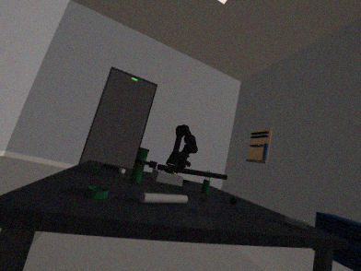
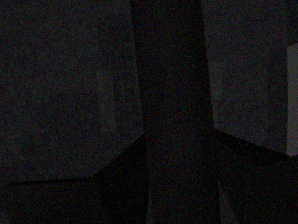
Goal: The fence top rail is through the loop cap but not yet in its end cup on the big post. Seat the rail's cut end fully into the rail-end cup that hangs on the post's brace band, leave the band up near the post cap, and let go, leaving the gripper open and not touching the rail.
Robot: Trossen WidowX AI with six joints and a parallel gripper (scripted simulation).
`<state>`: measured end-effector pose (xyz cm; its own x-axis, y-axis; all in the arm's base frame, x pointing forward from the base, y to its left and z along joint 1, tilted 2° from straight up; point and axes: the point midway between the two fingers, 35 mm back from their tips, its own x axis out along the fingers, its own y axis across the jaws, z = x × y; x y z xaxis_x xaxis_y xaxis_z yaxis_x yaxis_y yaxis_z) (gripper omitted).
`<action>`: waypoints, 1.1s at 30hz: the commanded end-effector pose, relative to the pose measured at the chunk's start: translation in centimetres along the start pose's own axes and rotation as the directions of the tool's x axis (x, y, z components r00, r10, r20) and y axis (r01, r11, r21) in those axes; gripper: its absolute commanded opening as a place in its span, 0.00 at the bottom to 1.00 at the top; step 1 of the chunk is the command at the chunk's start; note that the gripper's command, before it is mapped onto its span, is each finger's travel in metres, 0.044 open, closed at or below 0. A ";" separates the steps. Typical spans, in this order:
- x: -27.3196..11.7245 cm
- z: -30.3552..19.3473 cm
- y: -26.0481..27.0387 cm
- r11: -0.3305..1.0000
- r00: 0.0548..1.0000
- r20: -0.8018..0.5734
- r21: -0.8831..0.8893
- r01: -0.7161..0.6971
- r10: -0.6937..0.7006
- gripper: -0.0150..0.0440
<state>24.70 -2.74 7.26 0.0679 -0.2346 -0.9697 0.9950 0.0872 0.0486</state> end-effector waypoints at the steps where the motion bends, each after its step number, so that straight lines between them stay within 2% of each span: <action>1: 0.1 0.0 0.0 1.000 1.000 -0.001 -0.002 -0.001 0.001 0.25; 33: -0.5 1.4 0.6 1.000 1.000 -0.003 -0.004 0.003 -0.003 0.25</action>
<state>25.00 -3.26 7.85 0.0546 -0.2212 -0.9737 0.9949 0.0947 0.0343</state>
